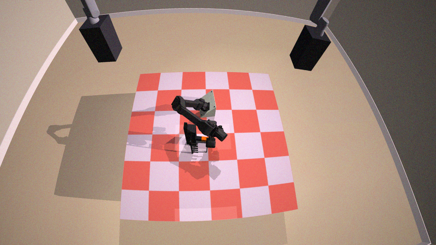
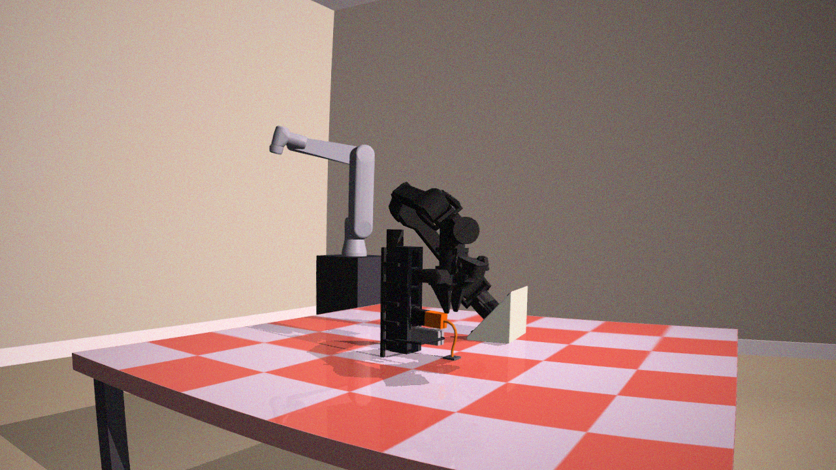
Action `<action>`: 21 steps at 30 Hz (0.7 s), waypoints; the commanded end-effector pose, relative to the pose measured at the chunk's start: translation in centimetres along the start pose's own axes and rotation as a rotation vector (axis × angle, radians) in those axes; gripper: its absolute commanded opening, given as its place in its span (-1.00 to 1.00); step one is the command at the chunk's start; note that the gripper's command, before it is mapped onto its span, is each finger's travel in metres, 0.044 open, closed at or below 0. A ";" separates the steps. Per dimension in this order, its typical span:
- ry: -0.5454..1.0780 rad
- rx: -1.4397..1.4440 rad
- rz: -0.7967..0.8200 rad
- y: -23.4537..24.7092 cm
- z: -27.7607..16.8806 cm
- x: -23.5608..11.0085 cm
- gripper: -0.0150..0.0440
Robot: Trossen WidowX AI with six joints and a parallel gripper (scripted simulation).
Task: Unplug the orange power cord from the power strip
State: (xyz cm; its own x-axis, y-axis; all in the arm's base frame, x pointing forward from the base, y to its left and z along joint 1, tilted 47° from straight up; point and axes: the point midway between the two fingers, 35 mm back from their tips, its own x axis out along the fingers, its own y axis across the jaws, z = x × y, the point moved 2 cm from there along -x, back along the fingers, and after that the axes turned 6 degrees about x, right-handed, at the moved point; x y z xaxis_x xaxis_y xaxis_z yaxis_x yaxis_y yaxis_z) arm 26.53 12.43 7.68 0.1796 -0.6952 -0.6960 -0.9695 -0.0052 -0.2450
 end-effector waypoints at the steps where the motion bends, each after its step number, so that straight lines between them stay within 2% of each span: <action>1: 0.008 -0.009 0.000 0.0 -0.9 0.1 0.05; 21: 0.009 -0.009 0.000 -0.1 -3.2 0.1 0.05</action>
State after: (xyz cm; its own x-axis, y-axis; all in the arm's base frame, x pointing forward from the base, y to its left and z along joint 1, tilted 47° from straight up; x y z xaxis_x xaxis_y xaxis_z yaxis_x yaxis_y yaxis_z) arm 26.26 10.29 9.74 0.1794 -0.6964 -0.6949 -0.9692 -0.0043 -0.2460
